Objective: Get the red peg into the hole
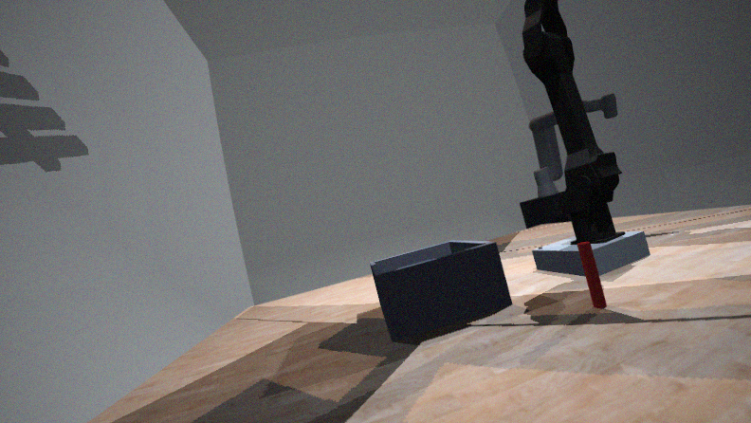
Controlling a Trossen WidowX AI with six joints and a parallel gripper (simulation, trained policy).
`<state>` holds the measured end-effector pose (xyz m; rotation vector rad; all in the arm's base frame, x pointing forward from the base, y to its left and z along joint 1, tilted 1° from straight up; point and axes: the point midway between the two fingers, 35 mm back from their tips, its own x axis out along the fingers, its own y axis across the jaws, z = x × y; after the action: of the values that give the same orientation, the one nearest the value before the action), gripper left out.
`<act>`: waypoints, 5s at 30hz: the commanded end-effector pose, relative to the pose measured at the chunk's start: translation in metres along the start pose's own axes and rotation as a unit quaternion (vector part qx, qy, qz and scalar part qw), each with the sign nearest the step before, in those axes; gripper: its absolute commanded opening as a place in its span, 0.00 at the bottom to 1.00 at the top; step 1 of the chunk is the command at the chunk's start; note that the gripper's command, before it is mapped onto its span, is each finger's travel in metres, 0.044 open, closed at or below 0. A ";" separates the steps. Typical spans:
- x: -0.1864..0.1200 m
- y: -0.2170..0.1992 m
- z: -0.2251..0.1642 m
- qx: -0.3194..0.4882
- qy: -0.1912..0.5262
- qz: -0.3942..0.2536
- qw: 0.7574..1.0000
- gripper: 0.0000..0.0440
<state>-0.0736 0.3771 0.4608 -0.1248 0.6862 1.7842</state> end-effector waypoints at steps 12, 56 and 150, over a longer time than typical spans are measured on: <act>-0.022 -0.111 -0.030 0.202 0.018 -0.157 0.967 1.00; -0.149 -0.296 -0.262 0.686 0.047 -0.508 0.519 1.00; -0.281 -0.356 -0.381 0.673 -0.041 -0.707 0.213 0.00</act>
<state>0.2382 0.0158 0.1240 0.4241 1.1630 -0.9565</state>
